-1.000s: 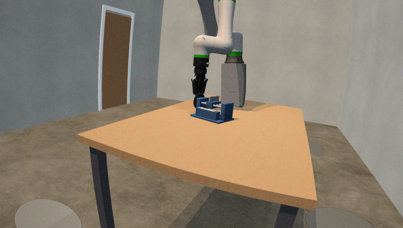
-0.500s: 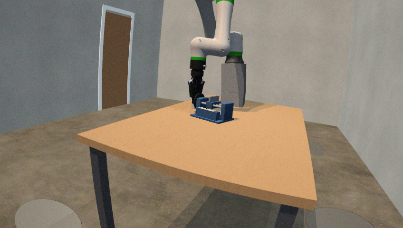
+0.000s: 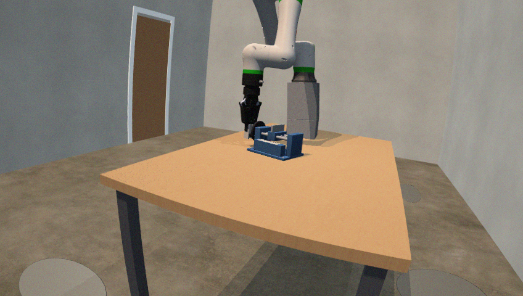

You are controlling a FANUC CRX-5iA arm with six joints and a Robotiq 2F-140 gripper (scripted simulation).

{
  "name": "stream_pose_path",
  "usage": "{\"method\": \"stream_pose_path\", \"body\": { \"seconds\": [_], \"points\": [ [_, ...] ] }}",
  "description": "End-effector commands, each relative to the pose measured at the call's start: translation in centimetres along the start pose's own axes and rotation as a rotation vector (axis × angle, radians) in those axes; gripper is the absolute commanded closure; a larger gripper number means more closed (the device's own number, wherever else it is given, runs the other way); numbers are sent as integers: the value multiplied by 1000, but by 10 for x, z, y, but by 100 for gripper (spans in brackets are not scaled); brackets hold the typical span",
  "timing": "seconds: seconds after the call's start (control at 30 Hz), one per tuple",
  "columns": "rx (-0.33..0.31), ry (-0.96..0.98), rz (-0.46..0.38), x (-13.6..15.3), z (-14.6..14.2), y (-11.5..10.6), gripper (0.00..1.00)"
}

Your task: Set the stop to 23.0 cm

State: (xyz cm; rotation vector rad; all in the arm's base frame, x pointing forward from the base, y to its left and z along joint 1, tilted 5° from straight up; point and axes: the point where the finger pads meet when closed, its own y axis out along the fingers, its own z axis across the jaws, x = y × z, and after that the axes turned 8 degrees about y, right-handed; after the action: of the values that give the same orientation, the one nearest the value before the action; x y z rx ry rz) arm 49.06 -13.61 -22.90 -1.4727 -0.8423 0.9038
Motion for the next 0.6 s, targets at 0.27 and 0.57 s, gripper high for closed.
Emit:
{"method": "stream_pose_path", "body": {
  "seconds": [0.27,0.57],
  "points": [
    [1,0,0,1,-4,-26,96],
    [1,0,0,-1,4,-43,96]
  ]
}}
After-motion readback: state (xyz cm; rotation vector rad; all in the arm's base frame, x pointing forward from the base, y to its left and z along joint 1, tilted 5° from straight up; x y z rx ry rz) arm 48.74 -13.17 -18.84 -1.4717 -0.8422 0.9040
